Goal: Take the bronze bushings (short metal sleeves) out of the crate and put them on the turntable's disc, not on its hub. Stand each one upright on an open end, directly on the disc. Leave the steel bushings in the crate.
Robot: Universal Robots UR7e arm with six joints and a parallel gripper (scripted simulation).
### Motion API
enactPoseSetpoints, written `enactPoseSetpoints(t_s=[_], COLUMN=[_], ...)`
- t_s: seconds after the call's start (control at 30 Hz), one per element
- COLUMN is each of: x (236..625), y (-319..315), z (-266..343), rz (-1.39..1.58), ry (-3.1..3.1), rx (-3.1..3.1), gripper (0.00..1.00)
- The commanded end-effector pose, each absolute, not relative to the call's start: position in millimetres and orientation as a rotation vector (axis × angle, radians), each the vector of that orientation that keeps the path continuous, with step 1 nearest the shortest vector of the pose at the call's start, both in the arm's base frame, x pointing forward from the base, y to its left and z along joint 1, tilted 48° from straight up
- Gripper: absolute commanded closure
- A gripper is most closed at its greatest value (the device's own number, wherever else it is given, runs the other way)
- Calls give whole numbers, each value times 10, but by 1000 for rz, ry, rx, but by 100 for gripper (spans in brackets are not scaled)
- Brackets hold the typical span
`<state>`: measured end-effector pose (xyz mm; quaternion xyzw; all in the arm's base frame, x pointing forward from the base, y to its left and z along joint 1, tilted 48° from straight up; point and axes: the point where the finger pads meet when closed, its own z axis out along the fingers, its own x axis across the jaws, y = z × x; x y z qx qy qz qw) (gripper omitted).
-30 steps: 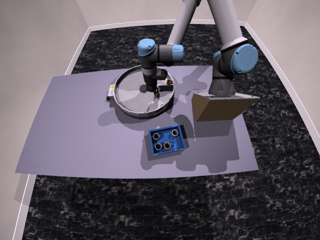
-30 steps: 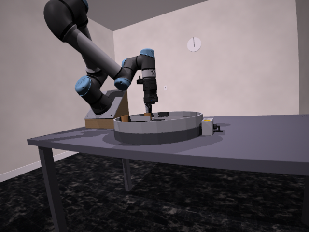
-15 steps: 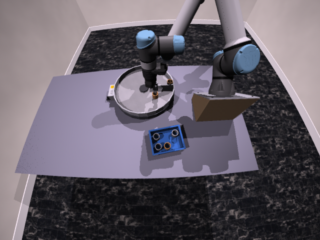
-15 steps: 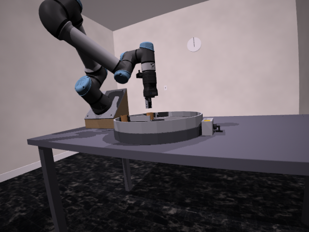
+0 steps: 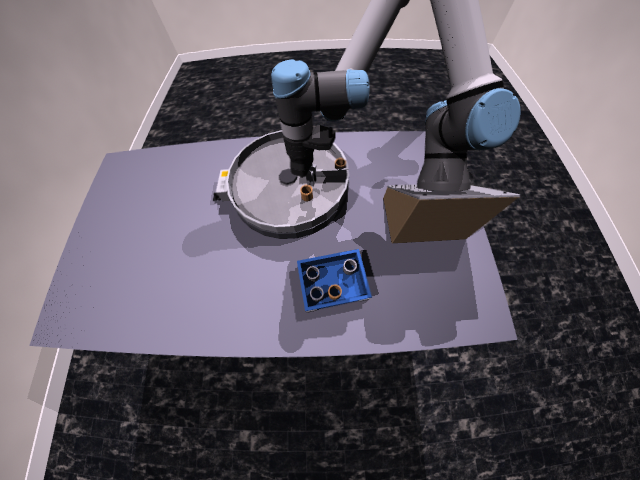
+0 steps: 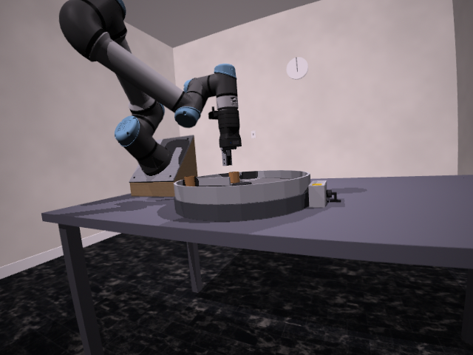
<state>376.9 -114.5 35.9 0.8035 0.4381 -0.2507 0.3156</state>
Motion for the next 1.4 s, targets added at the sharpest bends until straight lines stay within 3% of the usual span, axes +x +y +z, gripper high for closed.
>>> enactPoseSetpoints(t_s=[0.0, 0.77, 1.37], x=[3792, 3774, 3678], y=[-1141, -973, 31], z=[379, 194, -860], rz=[-653, -656, -654], ry=[1151, 1155, 1154], rx=[2115, 2115, 2116], gripper=[62, 64, 64])
